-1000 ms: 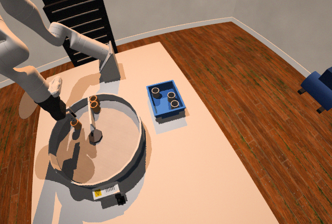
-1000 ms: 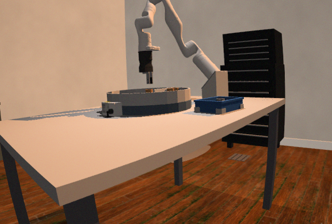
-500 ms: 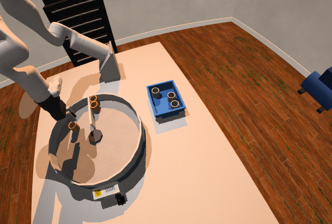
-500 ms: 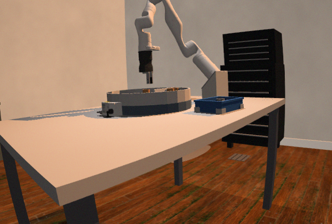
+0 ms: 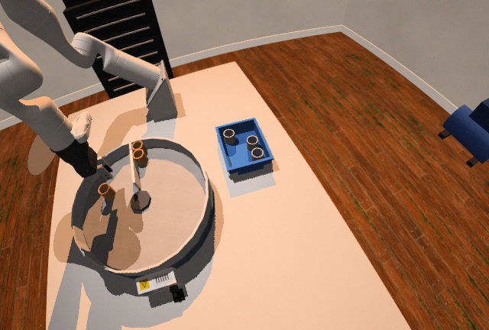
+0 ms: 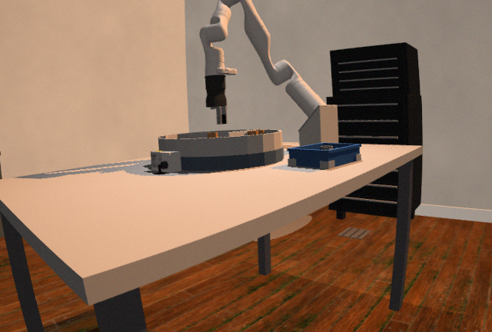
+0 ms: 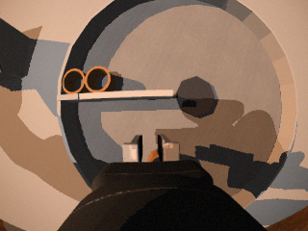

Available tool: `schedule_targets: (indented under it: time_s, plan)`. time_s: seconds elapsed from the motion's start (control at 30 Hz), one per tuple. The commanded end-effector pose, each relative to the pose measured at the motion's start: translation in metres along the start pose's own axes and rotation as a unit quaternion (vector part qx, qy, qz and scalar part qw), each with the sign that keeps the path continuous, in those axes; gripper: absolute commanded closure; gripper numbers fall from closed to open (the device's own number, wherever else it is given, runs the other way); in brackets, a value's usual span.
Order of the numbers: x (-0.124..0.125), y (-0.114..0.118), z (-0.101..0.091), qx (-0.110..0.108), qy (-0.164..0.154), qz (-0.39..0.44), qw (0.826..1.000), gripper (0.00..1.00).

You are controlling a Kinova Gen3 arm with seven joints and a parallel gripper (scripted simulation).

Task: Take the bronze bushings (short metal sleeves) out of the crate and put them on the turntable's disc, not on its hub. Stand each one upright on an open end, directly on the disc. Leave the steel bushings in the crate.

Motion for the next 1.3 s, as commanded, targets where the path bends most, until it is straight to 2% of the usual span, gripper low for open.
schedule_targets:
  time_s: [0.0,0.17,0.27,0.67,0.73,0.93,1.27]
  plan:
    - [0.0,0.0,-0.001,-0.001,0.0,0.0,1.0,0.0]
    - [0.0,0.0,-0.005,-0.001,0.0,0.0,1.0,0.0]
    - [0.0,0.0,-0.015,-0.001,0.0,0.0,1.0,0.0]
    - [0.0,0.0,-0.075,-0.001,0.0,0.0,1.0,0.0]
    - [0.0,0.0,-0.075,-0.001,0.0,0.0,1.0,0.0]
    - [0.0,0.0,-0.092,-0.001,0.0,0.0,1.0,0.0]
    - [0.0,0.0,-0.094,-0.001,0.0,0.0,1.0,0.0]
Point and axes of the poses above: the point where the finger pads meet when closed, its own z axis out along the fingers, its own y axis across the jaws, x = y × z, the point moved 3 cm from there along -z, back along the fingers, and after that the axes turned 6 degrees about -z, right-handed, at the moved point
